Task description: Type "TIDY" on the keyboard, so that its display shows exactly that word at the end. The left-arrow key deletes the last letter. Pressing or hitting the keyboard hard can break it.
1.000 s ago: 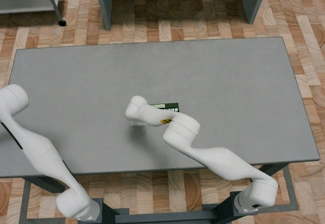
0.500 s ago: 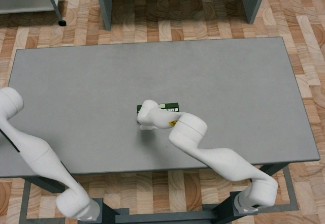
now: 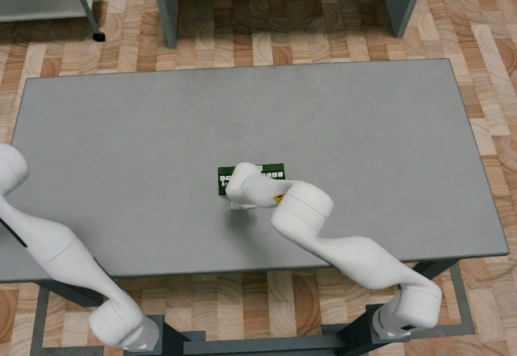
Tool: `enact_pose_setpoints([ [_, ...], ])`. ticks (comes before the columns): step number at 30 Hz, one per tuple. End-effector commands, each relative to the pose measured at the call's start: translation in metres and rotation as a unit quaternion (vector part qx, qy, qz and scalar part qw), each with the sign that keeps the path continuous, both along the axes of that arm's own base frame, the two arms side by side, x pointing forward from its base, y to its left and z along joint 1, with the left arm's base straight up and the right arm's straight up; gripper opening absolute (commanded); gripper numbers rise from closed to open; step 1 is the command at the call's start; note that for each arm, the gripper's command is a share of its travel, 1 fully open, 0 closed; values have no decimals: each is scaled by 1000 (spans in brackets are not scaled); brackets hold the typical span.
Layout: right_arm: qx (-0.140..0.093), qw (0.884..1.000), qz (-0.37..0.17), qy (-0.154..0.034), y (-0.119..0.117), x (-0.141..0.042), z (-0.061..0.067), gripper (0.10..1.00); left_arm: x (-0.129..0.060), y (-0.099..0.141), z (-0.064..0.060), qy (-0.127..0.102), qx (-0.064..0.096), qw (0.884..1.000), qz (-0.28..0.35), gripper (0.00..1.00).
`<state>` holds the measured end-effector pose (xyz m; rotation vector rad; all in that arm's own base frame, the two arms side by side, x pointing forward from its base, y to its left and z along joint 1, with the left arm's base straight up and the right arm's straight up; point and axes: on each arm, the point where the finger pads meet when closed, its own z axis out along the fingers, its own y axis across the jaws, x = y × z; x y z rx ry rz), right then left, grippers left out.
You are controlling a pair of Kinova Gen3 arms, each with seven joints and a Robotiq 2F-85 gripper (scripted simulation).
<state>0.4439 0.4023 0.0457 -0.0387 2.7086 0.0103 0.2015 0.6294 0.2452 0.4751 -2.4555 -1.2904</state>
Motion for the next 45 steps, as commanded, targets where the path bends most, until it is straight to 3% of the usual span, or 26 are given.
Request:
enact_pose_setpoints([
  [1,1,1000,-1,-2,-1,0,-3,99,-19,-5,-2,-9,-12,1000,25,1000],
  [20,2,1000,-4,-3,-1,0,-8,99,-63,-18,-14,-43,-39,994,88,1000],
  [37,3,1000,-4,-3,-1,0,-10,99,-106,-37,-25,-83,-69,982,155,1000],
  [45,3,1000,-4,-3,-1,0,-11,99,-128,-51,-32,-110,-86,971,195,1000],
])
